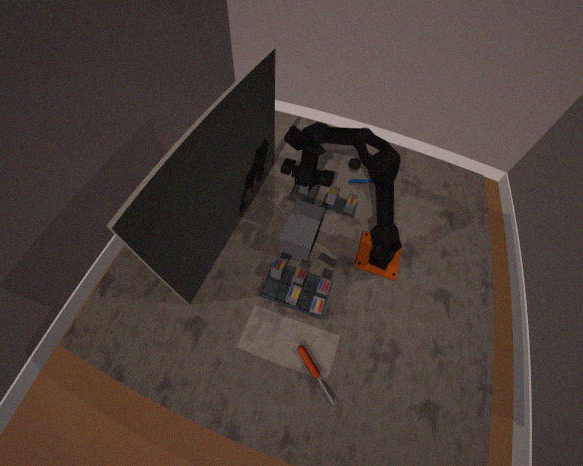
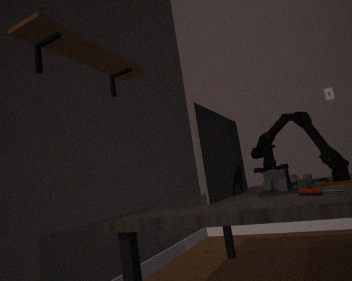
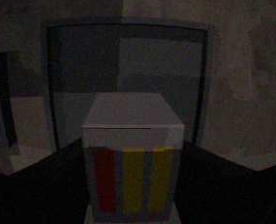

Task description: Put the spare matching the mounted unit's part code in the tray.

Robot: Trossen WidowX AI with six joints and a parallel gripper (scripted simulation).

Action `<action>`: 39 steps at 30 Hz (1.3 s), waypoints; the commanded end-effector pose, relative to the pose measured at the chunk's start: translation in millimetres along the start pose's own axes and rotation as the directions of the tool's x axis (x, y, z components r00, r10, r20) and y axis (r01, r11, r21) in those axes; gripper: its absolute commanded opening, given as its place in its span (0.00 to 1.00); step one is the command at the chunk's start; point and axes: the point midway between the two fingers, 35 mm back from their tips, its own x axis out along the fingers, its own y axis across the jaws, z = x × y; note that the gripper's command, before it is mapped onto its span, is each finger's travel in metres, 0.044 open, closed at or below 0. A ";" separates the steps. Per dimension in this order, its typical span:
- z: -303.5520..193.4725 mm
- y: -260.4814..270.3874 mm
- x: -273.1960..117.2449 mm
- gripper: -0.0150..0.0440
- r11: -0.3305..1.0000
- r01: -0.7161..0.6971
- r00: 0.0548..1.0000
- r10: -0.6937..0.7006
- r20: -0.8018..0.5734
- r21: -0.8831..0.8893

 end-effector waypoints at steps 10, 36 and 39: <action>0.0 0.0 0.0 0.70 1.000 0.000 1.000 0.000 0.000 0.000; -1.8 -2.9 -102.3 1.00 1.000 0.010 1.000 -0.010 -0.005 -0.003; -1.8 -2.9 -102.3 1.00 1.000 0.010 1.000 -0.010 -0.005 -0.003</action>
